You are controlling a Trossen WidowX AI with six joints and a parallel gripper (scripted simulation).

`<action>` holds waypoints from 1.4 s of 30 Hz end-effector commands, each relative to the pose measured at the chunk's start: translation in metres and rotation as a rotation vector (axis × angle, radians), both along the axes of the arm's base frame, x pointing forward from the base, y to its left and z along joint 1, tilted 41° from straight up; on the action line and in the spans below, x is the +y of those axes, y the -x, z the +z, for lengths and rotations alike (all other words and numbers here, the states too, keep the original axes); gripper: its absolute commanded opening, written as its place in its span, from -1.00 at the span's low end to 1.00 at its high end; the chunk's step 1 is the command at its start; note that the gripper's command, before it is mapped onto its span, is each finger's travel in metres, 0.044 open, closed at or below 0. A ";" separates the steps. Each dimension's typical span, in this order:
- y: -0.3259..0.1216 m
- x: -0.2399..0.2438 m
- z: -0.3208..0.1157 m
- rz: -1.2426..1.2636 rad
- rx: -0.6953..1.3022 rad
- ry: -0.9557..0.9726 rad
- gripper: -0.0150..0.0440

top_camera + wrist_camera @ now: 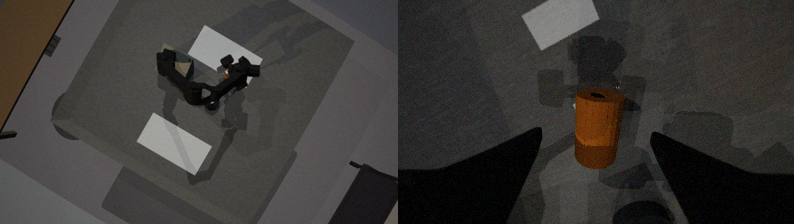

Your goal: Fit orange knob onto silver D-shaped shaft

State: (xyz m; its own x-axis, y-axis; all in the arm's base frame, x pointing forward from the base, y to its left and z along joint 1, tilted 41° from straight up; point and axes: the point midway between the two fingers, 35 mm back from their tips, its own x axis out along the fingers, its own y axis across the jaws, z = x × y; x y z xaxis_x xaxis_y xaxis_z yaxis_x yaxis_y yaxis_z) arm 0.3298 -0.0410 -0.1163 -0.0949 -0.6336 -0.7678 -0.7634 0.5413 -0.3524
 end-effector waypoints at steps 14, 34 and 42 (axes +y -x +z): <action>0.003 -0.016 -0.018 0.005 0.003 0.007 1.00; 0.003 -0.016 -0.018 0.005 0.003 0.007 0.21; 0.002 -0.015 -0.017 0.005 0.003 0.007 0.11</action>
